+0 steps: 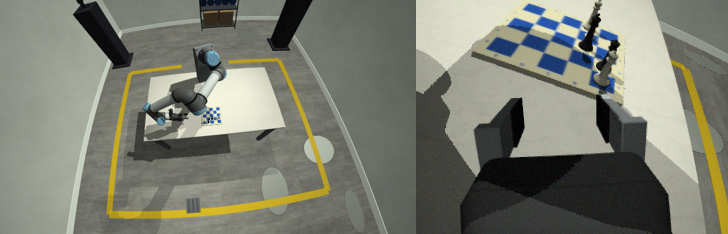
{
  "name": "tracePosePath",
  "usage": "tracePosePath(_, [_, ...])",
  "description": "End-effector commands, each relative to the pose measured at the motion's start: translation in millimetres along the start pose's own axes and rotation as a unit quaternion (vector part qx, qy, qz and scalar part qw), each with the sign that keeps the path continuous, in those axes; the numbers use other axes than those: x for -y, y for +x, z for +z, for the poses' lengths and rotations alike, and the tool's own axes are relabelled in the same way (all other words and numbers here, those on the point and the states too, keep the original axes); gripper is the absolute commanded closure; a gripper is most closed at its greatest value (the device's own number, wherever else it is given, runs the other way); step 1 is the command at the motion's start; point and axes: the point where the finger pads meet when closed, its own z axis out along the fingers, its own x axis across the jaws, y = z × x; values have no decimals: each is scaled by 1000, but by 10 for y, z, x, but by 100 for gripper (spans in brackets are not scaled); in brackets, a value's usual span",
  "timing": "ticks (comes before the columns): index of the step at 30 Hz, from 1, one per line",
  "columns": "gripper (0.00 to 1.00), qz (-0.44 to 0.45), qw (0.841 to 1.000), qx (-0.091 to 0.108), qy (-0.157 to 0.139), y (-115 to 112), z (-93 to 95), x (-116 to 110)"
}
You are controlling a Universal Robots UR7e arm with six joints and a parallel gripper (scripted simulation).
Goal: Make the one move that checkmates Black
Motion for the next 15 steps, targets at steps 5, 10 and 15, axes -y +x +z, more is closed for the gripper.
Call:
tracePosePath(5, [0,144,989,-26,29,22,99,-8])
tracePosePath(10, [0,207,977,-36,44,30,143,-20])
tracePosePath(15, [0,235,970,-40,50,34,162,-27])
